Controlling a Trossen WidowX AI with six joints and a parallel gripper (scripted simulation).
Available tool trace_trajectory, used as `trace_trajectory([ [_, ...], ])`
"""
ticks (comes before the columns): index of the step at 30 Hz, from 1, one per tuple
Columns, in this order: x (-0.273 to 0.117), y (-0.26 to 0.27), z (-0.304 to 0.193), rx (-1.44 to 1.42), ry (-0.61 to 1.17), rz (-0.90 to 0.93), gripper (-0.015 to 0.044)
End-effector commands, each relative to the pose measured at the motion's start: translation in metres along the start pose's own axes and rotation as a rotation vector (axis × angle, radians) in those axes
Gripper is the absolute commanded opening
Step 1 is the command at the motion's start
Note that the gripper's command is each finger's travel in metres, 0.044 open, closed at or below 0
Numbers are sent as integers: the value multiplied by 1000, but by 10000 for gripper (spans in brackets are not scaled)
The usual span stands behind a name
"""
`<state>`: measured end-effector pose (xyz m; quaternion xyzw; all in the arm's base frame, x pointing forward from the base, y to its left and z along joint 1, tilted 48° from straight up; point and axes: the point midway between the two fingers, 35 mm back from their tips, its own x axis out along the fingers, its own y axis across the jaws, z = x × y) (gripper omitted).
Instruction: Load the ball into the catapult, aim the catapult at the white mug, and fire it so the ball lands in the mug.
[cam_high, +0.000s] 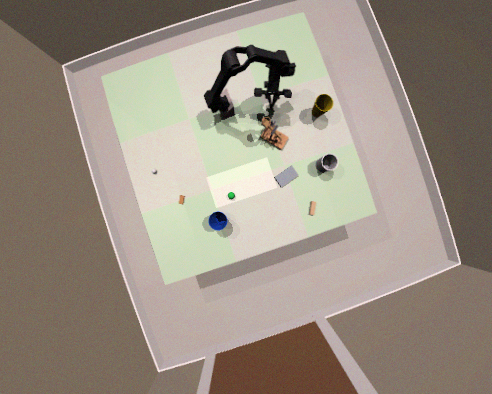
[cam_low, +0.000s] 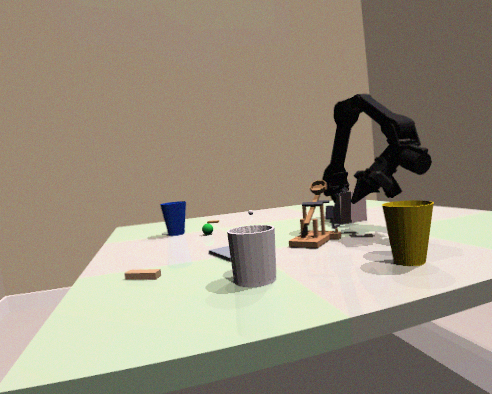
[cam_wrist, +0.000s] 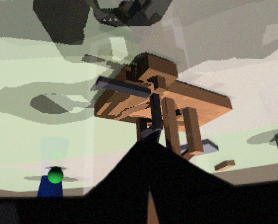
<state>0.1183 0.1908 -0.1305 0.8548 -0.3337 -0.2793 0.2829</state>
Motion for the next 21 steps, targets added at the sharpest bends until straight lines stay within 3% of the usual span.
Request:
trace_trajectory([
  [1,-44,-1,-19,23,-8,-17,0],
  [3,-44,-1,-19,23,-8,-17,0],
  [4,-24,-3,-10,14,-4,-13,26],
  [19,-20,-46,-26,388,-214,-58,420],
  [21,-20,-52,-29,438,-241,-61,440],
])
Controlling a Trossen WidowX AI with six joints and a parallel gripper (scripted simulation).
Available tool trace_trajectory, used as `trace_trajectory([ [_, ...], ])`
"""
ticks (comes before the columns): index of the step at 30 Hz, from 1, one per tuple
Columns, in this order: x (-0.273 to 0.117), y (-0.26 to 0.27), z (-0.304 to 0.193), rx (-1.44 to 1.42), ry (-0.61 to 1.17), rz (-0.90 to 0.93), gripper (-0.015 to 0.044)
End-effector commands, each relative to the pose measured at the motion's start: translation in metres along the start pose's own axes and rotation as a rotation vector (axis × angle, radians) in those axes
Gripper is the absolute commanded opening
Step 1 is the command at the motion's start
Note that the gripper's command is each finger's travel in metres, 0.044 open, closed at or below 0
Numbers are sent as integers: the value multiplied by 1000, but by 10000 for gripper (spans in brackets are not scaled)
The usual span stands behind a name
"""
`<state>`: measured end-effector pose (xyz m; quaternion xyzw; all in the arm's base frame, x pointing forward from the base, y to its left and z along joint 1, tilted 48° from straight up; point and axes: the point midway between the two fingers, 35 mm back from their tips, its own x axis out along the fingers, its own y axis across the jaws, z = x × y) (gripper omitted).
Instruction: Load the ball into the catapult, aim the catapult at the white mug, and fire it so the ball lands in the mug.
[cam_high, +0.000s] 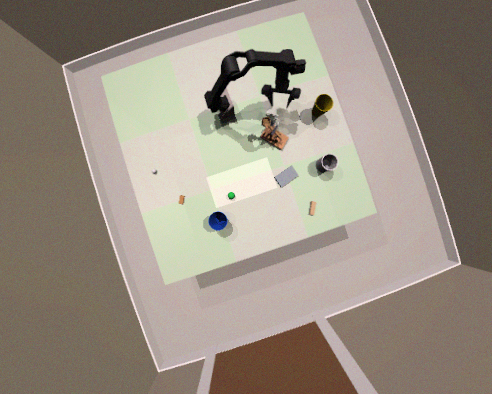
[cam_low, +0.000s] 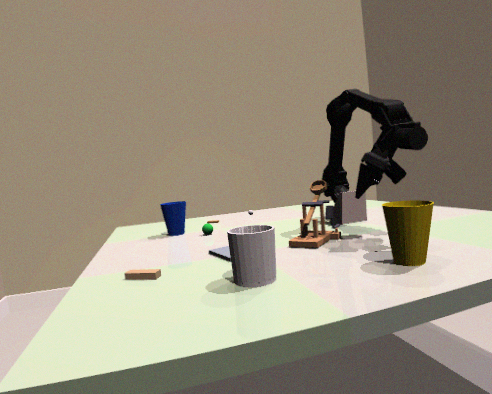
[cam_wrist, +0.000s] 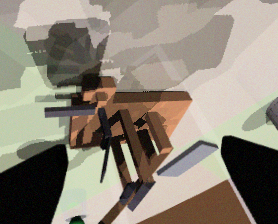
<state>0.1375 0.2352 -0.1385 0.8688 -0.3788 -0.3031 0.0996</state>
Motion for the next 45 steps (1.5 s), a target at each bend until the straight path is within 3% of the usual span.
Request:
trace_trajectory([
  [1,-2,-17,-5,130,-71,-13,440],
  [26,2,-111,-50,831,-404,-42,440],
  [45,13,-183,-124,1398,-635,-56,440],
])
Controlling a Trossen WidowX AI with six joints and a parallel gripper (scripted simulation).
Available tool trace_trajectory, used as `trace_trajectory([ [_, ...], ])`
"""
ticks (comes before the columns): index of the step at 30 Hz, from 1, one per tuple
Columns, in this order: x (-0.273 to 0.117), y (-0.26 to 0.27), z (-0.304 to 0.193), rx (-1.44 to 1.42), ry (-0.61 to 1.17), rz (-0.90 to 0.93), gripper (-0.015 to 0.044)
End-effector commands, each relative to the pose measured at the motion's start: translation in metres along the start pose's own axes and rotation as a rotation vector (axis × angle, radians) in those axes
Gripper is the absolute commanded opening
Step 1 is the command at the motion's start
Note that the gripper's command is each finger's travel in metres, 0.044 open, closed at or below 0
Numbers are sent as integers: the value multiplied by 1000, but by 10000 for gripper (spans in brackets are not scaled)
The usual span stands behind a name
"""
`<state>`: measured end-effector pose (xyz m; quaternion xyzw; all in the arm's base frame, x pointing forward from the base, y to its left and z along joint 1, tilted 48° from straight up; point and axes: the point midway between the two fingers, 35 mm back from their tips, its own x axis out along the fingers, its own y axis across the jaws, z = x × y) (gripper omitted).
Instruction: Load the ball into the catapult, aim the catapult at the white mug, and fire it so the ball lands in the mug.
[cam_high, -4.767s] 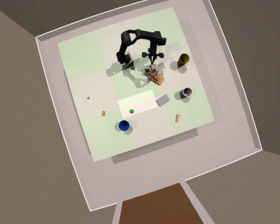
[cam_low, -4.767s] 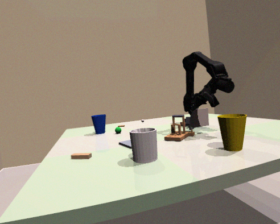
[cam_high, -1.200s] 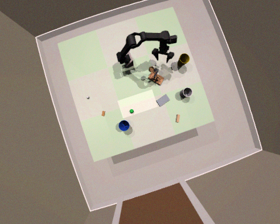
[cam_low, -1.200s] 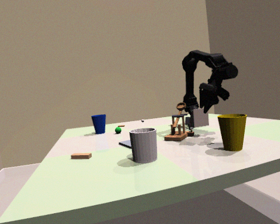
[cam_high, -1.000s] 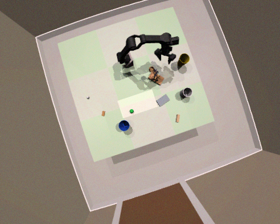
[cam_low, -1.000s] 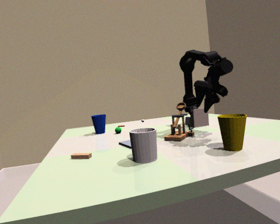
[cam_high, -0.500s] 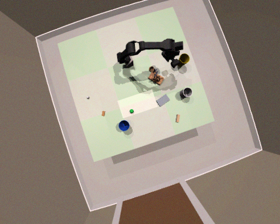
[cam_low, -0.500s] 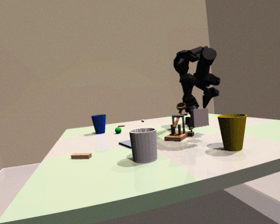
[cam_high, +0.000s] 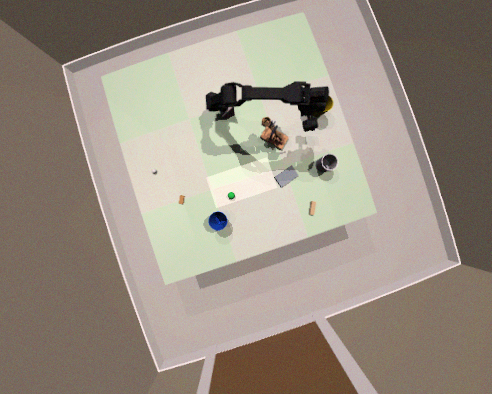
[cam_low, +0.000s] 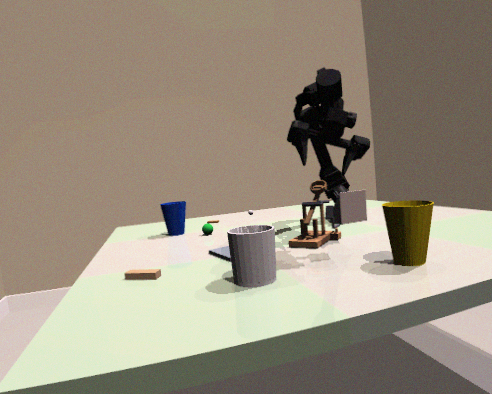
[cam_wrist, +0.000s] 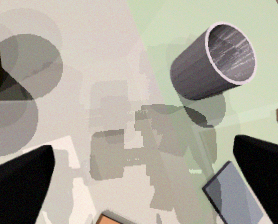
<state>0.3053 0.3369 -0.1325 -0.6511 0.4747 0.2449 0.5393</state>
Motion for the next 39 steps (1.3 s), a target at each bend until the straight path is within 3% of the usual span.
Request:
trace_trajectory([
  [1,-4,-32,11,159,-71,-11,440],
  [15,-7,-119,24,571,-241,-41,440],
  [39,-7,-120,24,576,-244,-41,440],
])
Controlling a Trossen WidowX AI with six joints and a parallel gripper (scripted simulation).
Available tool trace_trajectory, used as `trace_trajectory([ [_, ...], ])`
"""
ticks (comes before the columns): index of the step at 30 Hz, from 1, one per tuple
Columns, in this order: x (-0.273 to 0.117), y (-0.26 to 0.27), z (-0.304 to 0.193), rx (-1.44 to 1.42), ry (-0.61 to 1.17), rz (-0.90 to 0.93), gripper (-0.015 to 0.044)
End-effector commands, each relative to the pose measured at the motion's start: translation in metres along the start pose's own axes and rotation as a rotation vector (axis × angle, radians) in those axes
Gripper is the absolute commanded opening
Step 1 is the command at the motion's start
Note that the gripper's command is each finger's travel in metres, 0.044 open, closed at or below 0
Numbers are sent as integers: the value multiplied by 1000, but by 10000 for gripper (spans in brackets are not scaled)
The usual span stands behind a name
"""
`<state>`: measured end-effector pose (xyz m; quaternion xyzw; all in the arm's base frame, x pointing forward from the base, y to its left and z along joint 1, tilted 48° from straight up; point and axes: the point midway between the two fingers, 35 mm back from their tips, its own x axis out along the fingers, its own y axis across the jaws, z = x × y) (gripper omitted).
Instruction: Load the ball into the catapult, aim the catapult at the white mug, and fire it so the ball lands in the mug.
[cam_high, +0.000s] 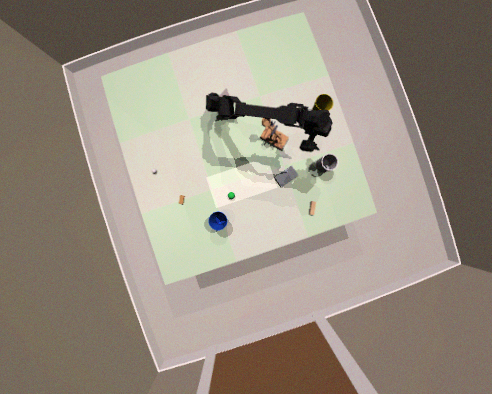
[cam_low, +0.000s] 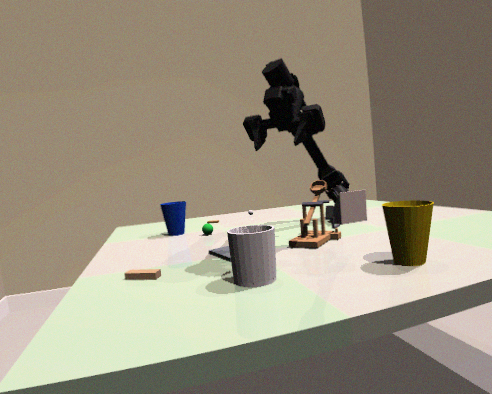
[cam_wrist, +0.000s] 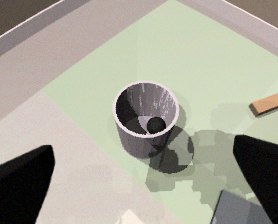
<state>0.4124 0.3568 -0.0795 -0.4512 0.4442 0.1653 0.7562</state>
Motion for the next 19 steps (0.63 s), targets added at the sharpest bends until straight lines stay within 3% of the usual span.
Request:
trace_trajectory([
  [1,-1,-1,2,9,-6,2,440],
  [19,0,0,0,1,-1,0,440],
])
